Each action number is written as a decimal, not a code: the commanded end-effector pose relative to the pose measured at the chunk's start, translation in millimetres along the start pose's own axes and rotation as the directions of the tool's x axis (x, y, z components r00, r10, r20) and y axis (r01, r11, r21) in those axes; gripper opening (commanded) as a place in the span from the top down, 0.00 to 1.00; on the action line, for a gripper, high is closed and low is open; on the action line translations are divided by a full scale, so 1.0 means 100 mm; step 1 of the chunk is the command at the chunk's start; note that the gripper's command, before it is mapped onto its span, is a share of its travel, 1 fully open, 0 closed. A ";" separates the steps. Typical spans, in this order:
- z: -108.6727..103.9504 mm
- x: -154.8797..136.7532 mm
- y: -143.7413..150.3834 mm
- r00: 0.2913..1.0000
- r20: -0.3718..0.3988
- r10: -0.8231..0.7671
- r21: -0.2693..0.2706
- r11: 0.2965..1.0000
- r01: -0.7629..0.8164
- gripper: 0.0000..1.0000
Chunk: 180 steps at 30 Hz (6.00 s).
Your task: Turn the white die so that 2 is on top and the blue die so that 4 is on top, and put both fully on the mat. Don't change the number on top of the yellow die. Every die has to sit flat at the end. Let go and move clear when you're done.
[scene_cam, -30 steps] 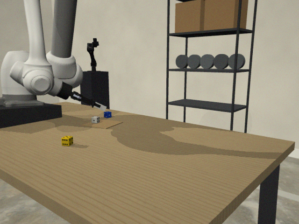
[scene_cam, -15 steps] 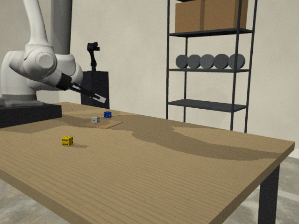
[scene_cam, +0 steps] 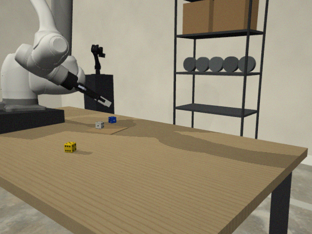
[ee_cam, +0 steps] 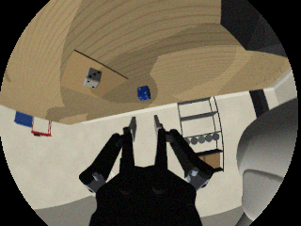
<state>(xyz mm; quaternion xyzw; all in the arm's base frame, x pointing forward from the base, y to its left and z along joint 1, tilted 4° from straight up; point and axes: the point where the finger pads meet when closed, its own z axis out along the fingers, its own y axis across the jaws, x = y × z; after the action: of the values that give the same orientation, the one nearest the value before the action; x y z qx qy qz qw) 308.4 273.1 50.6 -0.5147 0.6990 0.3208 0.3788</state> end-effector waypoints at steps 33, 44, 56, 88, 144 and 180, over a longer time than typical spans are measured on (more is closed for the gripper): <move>0.26 -0.57 -0.01 0.598 -0.801 -0.007 0.000 1.000 0.012 0.65; 0.27 -0.61 -0.04 0.551 -0.834 -0.002 0.011 1.000 0.022 0.00; 0.28 -0.59 -0.04 0.548 -0.833 -0.082 -0.055 0.996 0.064 0.00; 0.34 -0.36 0.01 0.174 -0.271 -0.947 -0.789 0.322 0.524 0.00; 0.36 -0.31 0.01 0.103 -0.161 -0.982 -0.818 0.191 0.542 0.65; 0.60 0.06 0.01 0.096 -0.149 -0.984 -0.821 0.177 0.543 0.65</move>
<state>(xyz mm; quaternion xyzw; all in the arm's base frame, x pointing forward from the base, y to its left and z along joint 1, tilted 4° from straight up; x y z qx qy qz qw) 321.3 319.7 20.1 -0.9745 0.2215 0.0239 0.0265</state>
